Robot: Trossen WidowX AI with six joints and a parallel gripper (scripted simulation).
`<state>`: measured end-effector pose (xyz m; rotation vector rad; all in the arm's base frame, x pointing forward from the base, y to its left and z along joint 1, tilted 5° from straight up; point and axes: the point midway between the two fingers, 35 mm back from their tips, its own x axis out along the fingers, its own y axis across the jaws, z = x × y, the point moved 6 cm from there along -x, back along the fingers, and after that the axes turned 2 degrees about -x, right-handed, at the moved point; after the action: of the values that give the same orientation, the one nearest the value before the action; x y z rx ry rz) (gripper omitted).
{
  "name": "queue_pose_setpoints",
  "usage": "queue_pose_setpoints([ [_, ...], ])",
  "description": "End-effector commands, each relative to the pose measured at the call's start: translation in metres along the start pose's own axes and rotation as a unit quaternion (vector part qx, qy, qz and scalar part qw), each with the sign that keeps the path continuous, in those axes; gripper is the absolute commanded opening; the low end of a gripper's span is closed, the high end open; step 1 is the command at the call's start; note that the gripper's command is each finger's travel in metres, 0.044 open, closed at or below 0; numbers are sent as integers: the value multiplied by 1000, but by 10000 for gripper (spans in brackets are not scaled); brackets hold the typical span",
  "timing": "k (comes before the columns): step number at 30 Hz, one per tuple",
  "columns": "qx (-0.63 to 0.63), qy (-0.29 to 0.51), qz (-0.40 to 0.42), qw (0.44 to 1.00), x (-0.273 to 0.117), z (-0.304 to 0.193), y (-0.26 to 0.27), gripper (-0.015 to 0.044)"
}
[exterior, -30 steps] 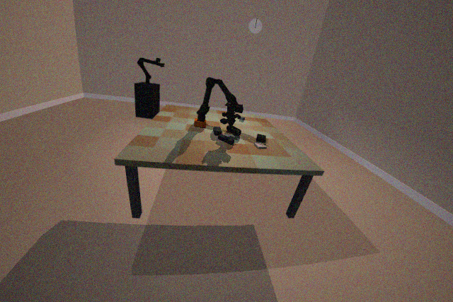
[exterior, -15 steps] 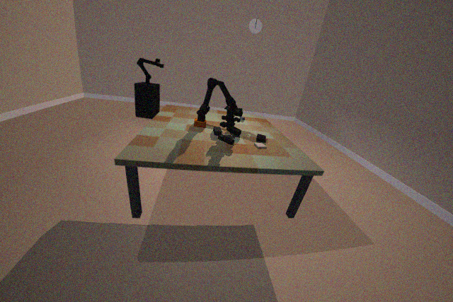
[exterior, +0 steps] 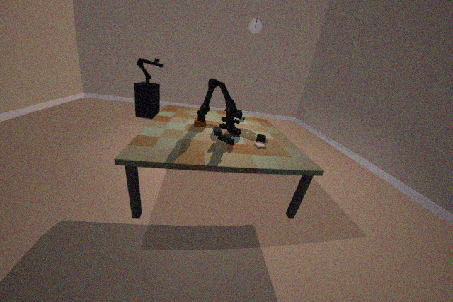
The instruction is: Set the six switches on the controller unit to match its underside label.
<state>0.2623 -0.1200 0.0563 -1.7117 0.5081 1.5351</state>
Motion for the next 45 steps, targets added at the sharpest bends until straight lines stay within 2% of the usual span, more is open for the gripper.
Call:
queue_pose_setpoints([
  [1, 2, -1, -2, 1000, 1, 0, -1, 0],
  [34, 2, 0, -4, 1000, 7, -2, -33, 0],
  [39, 2, 0, -2, 1000, -44, -1, -10, 0],
  [45, 2, -1, 1, 1000, -46, -1, -11, 0],
])
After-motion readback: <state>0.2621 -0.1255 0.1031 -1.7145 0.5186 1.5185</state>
